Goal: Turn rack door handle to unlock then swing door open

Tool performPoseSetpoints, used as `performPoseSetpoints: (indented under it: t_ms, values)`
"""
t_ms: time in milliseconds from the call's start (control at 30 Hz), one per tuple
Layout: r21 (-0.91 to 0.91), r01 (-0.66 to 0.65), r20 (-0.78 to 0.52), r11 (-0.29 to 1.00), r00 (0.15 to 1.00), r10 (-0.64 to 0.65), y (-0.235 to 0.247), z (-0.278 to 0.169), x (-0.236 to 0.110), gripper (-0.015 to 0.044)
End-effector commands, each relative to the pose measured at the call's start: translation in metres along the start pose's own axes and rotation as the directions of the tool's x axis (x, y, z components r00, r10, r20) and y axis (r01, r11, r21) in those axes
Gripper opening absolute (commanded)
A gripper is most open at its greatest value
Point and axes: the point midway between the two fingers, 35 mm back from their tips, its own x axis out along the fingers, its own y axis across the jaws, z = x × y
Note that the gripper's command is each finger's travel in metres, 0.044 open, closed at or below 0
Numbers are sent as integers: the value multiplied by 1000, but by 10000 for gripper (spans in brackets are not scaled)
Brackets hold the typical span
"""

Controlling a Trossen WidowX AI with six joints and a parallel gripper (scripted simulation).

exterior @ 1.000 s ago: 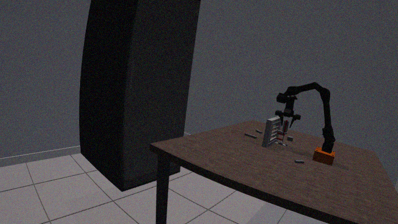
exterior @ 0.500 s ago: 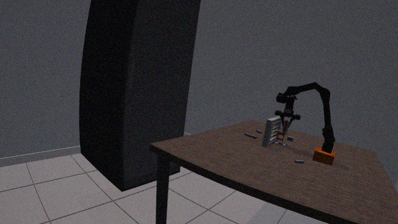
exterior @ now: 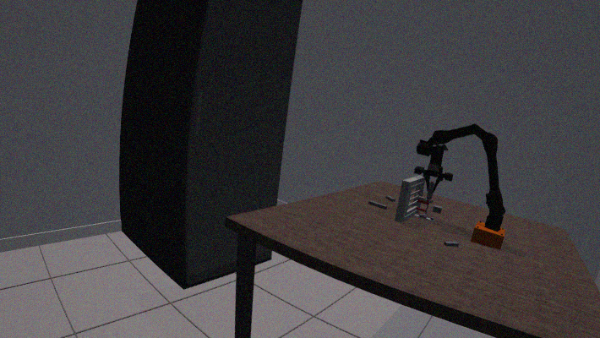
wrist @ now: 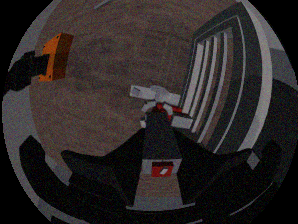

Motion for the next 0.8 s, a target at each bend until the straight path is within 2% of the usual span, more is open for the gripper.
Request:
performPoseSetpoints:
  t_ms: [0, 233, 367, 767]
  values:
    - [-2, 0, 2, 1000, 1000, 0, 0, 0, 0, 67]
    - [-2, 0, 2, 1000, 1000, 0, 0, 0, 0, 22]
    - [12, 0, 2, 1000, 1000, 0, 1, 1, 0, 22]
    - [256, -1, 2, 967, 1000, 0, 11, 7, 0, 22]
